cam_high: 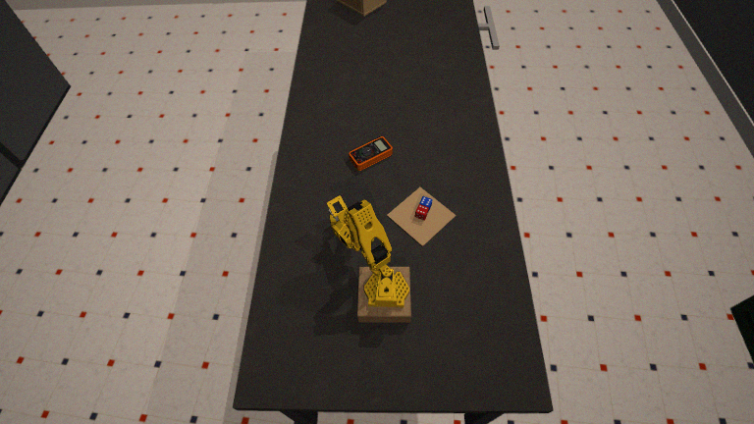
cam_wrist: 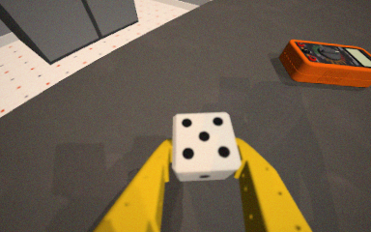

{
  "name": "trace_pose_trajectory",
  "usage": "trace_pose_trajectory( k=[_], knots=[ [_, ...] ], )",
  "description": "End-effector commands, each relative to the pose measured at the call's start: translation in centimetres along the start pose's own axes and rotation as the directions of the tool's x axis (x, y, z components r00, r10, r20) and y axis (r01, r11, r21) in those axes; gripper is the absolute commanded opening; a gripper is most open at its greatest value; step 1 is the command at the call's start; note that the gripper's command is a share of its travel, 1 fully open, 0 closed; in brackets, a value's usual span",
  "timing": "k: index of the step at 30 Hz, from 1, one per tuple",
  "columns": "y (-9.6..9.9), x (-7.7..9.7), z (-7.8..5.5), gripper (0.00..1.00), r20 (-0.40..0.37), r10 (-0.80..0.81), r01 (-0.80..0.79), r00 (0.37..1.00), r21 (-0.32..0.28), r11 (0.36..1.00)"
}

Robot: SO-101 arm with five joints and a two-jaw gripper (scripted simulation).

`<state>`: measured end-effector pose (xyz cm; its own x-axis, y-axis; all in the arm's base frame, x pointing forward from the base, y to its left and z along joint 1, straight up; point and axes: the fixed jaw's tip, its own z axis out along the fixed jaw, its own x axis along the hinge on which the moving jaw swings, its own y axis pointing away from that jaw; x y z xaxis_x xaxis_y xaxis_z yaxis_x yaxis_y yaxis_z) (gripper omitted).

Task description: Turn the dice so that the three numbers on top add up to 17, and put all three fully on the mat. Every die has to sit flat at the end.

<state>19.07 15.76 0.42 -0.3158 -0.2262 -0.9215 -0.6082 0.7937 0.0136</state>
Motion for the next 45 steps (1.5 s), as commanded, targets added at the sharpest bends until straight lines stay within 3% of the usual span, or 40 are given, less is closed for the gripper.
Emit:
trace_pose_trajectory(
  k=[1,45],
  knots=[
    [0.2,0.0,0.2,0.00,0.015,-0.010,0.010,1.000,-0.009,1.000],
    [0.2,1.3,0.7,0.00,0.015,-0.010,0.010,1.000,-0.009,1.000]
  ],
)
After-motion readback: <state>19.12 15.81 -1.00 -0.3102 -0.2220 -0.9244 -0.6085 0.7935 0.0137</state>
